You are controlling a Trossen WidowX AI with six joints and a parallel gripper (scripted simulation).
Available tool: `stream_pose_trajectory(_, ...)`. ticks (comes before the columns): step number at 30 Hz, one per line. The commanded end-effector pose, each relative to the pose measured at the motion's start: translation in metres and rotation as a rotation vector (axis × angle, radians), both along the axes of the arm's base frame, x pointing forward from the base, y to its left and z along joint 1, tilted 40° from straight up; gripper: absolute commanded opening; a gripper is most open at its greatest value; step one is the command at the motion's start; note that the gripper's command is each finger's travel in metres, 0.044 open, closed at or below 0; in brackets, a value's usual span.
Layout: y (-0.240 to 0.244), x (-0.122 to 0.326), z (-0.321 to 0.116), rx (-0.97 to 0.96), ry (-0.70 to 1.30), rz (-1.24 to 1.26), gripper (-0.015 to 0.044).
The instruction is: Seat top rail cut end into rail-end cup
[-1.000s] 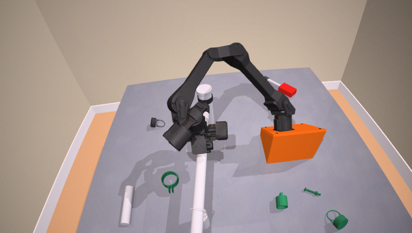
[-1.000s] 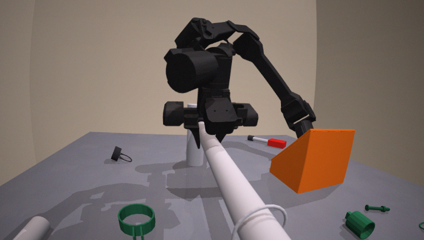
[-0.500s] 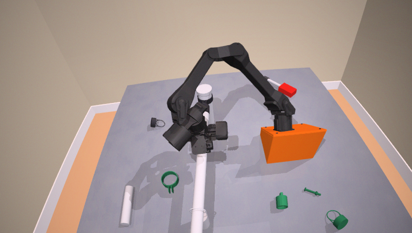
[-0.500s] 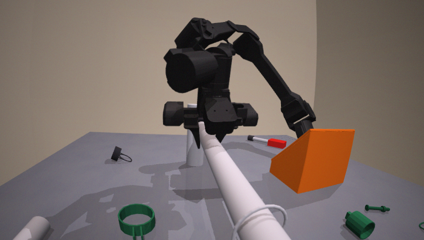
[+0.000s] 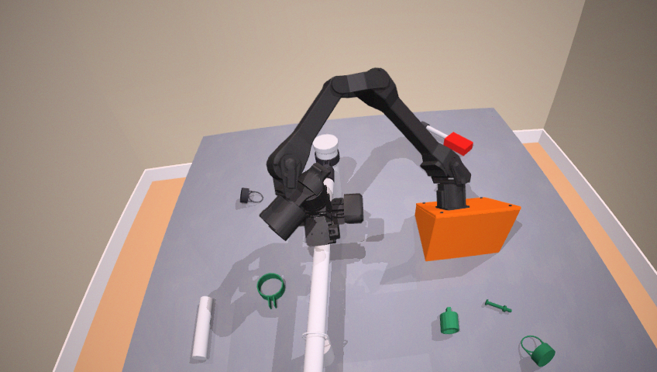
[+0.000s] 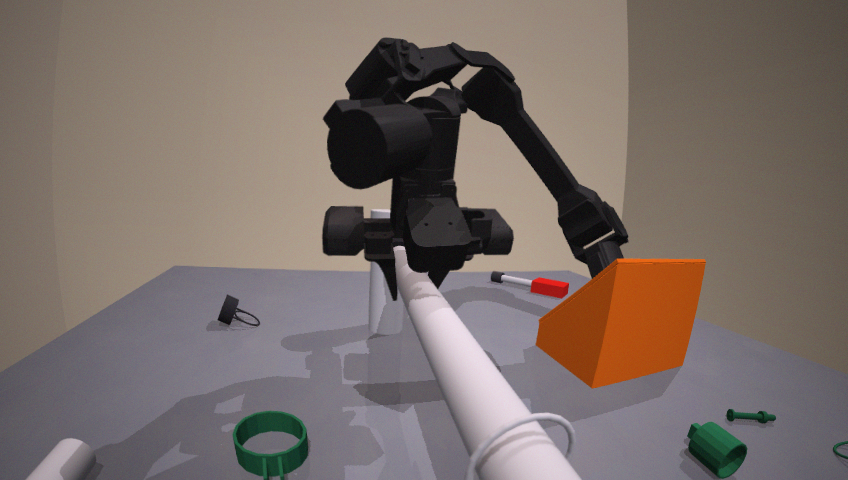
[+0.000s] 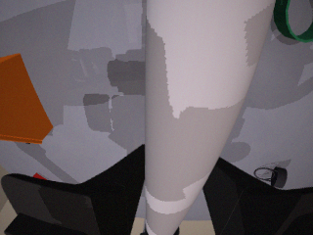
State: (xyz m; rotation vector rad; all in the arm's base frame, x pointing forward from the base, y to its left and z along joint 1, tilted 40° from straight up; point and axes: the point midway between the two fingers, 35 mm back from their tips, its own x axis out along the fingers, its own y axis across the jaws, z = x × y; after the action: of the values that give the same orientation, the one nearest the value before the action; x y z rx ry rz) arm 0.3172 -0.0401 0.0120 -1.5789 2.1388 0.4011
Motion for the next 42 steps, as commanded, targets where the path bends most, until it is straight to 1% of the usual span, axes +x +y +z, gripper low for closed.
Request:
stream_pose_trajectory(1, -0.003, 0.0, 0.007, -0.006, -0.002, 0.004, 0.0)
stream_pose_trajectory(42, -0.021, -0.002, 0.03, -0.007, -0.002, 0.004, 0.0)
